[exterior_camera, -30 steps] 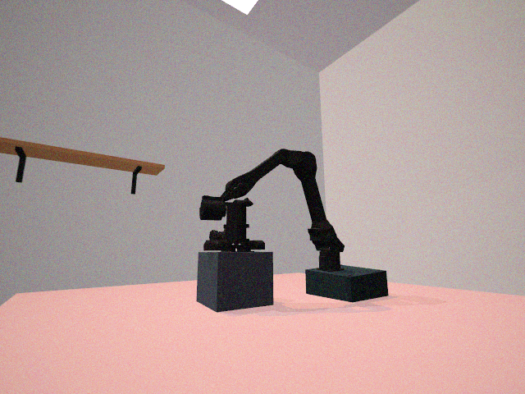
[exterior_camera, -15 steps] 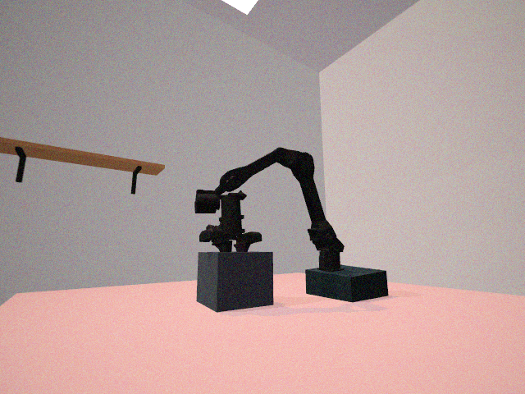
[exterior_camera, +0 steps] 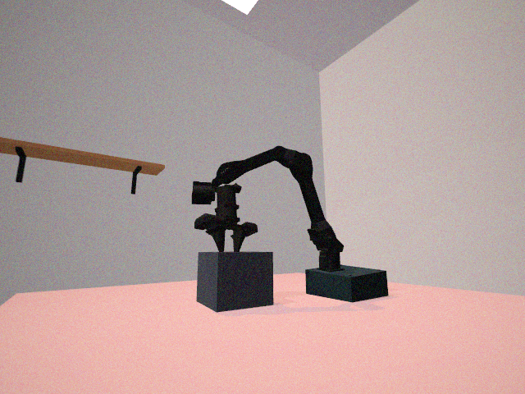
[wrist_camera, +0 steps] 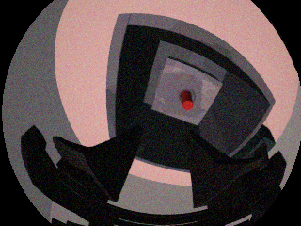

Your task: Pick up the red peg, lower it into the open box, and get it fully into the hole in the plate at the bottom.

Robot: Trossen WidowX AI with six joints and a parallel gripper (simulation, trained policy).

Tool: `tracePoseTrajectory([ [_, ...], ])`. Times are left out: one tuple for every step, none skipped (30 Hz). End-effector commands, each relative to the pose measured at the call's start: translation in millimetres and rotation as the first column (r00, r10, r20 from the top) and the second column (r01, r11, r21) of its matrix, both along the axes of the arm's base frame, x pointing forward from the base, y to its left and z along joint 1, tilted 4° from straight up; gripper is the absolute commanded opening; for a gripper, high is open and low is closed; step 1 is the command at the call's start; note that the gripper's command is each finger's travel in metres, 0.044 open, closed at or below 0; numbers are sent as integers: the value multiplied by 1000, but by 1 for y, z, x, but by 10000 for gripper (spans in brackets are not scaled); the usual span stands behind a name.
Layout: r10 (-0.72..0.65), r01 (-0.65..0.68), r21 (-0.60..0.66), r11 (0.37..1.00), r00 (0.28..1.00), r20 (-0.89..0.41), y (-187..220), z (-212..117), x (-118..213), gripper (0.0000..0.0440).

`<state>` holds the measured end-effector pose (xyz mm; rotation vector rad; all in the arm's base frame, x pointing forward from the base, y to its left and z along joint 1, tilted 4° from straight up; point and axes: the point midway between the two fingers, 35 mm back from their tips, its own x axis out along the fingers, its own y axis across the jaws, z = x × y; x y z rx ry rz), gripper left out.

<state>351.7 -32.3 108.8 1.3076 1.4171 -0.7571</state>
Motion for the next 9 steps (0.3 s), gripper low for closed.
tracePoseTrajectory([
  [-4, 4, 26, 1000, 1000, 17, -3, 8, 3, 215],
  [-4, 3, 30, 1000, 1000, 22, -5, 10, 4, 202],
  [-3, 2, 33, 999, 1000, 28, -6, 12, 5, 191],
  [-2, 1, 36, 999, 999, 35, -7, 13, 7, 182],
  [0, -1, 39, 999, 999, 41, -8, 15, 8, 177],
  [1, -3, 41, 999, 999, 48, -9, 16, 9, 175],
  [3, -5, 44, 999, 999, 54, -10, 17, 11, 173],
  [4, -7, 47, 999, 998, 60, -10, 18, 12, 172],
  [6, -9, 50, 999, 998, 65, -11, 19, 13, 171],
])
